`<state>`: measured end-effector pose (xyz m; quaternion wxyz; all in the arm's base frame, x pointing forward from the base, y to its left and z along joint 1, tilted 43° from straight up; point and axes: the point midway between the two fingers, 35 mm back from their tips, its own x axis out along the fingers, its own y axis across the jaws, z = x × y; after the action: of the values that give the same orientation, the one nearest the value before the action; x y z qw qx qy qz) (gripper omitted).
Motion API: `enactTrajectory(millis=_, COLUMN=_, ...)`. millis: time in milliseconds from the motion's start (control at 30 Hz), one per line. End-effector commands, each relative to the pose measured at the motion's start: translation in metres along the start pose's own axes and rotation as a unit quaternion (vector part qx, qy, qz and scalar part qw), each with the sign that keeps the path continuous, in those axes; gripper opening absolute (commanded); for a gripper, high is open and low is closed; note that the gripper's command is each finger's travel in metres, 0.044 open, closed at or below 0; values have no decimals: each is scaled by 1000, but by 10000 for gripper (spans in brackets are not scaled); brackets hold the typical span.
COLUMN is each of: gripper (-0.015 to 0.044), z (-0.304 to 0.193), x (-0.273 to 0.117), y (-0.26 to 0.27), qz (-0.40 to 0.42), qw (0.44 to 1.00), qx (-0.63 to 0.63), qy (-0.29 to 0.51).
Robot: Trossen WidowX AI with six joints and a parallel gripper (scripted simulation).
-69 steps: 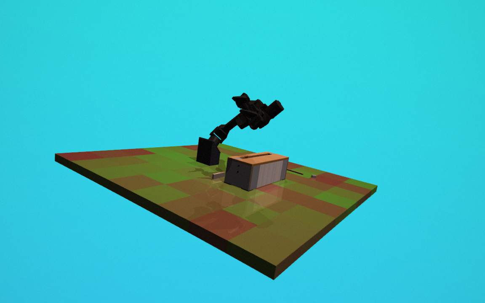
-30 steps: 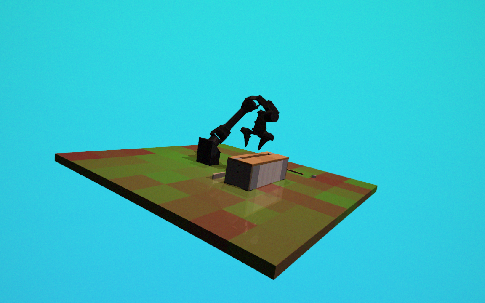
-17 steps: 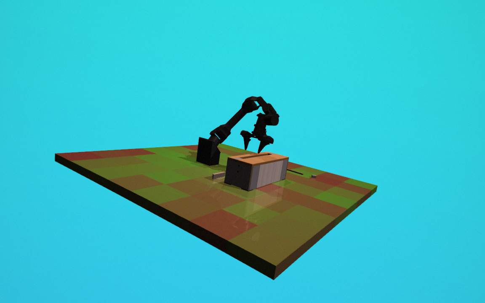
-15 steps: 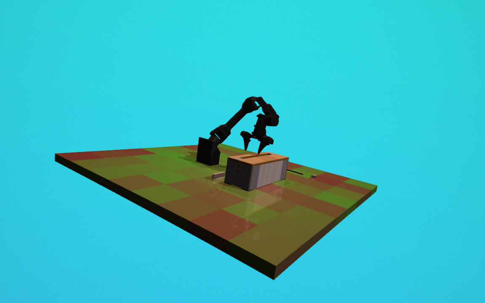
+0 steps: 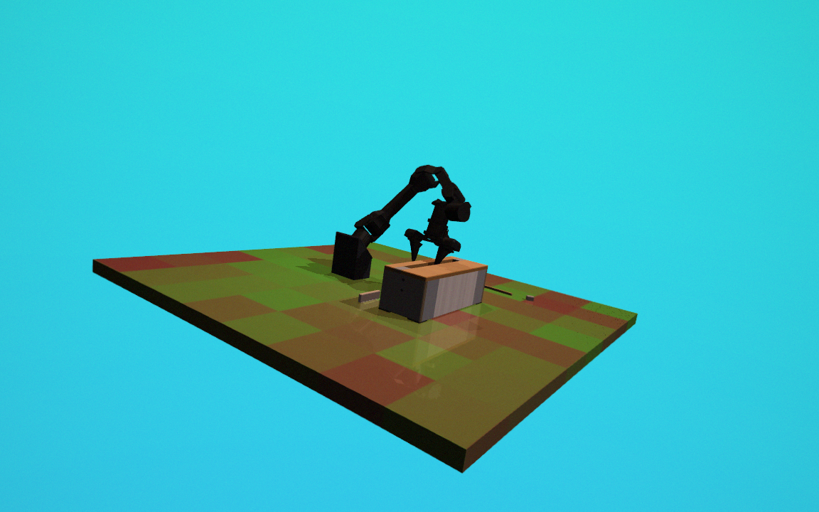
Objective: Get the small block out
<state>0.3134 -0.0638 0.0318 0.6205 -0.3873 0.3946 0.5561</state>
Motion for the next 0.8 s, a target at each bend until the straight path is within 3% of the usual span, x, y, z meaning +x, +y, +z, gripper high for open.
enactTrajectory(millis=0, gripper=400, z=2, x=7, y=1, qz=1, qw=1000, qx=2, qy=-3)
enactTrajectory(millis=767, gripper=400, z=-4, x=30, y=2, qz=0, qw=1000, qx=1, qy=-1)
